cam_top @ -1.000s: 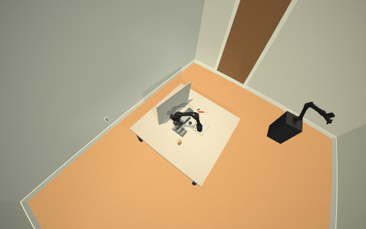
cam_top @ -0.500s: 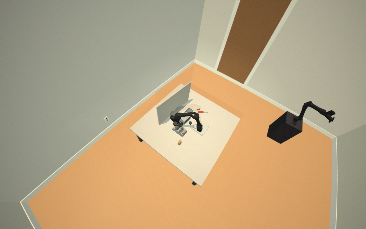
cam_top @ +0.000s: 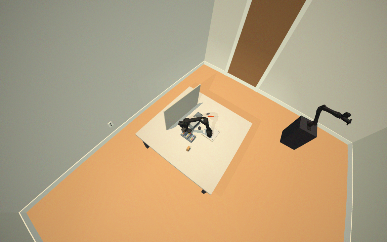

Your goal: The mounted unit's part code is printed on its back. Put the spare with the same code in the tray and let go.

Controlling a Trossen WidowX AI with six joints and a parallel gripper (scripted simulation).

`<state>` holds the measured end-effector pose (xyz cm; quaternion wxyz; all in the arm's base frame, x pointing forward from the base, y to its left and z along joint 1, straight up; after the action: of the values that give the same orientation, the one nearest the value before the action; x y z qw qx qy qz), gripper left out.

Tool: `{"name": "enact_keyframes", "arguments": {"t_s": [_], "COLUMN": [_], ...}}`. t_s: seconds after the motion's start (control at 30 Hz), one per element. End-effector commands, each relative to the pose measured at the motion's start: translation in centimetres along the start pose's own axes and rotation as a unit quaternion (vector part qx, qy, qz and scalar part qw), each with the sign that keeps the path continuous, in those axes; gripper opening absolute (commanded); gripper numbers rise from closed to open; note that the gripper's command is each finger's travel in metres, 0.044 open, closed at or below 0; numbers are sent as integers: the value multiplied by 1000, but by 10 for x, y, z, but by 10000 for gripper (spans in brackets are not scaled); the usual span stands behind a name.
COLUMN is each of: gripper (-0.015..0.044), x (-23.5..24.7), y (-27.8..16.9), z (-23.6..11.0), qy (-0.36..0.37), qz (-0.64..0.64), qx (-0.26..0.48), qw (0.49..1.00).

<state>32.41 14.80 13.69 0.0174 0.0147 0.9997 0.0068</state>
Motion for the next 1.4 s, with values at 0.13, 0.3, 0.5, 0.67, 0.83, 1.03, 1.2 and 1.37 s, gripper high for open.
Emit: {"name": "enact_keyframes", "arguments": {"t_s": [0.13,0.3,0.5,0.67,0.83,1.03,1.2,1.37], "gripper": [300,300,300,300,169,129,17,0], "x": [1,2,3,3,3,3,3,3], "y": [-1,-2,-2,-2,-2,-2,-2,-2], "z": [16,23,24,24,23,23,23,23], "qy": [4,4,4,4,3,3,3,3], "qz": [-2,-2,-2,-2,0,0,0,0], "qx": [2,2,2,2,2,2,2,2], "qw": [1000,1000,1000,1000,1000,1000,1000,1000]}}
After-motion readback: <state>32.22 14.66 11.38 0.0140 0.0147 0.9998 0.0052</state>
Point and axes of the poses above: the point midway between the two fingers, 35 mm back from their tips, its own z axis out along the fingers, its own x axis across the jaws, y = z × x, the point moved 7 cm from there along -z, back along the fingers, and after that the axes turned 6 degrees about -z, right-handed, at the moved point
